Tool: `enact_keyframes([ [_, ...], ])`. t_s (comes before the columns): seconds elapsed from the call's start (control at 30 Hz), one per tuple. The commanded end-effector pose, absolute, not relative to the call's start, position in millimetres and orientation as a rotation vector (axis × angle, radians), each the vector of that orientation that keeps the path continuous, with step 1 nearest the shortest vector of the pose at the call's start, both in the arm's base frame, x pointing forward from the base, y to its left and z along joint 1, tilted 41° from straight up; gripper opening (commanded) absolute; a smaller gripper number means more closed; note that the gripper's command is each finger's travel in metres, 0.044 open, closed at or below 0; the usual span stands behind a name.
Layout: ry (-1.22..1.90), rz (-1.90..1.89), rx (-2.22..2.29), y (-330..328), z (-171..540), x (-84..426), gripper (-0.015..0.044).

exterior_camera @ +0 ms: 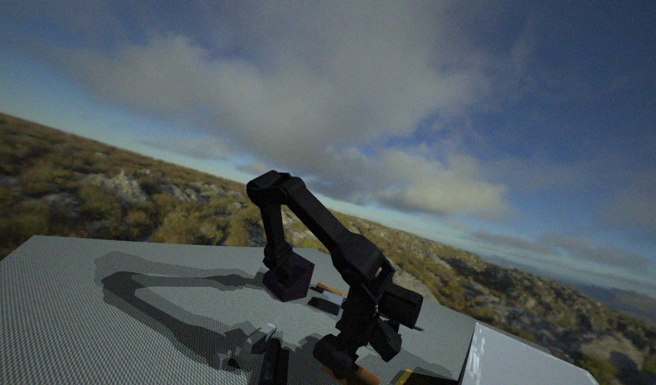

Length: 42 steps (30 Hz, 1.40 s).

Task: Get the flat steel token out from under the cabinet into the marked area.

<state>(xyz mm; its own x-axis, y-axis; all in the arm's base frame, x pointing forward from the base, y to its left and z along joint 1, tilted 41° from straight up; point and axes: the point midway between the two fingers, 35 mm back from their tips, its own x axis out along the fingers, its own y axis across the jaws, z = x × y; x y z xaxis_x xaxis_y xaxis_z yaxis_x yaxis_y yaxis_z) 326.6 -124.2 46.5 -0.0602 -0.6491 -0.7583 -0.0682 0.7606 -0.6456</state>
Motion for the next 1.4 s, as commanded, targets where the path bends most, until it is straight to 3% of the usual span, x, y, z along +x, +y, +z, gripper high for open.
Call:
enact_keyframes([
  [0.0,1.587,-0.52,-0.598,-125,46,319,0.0],
  [1.37,1.59,-0.519,-0.6,-127,52,273,0.0],
])
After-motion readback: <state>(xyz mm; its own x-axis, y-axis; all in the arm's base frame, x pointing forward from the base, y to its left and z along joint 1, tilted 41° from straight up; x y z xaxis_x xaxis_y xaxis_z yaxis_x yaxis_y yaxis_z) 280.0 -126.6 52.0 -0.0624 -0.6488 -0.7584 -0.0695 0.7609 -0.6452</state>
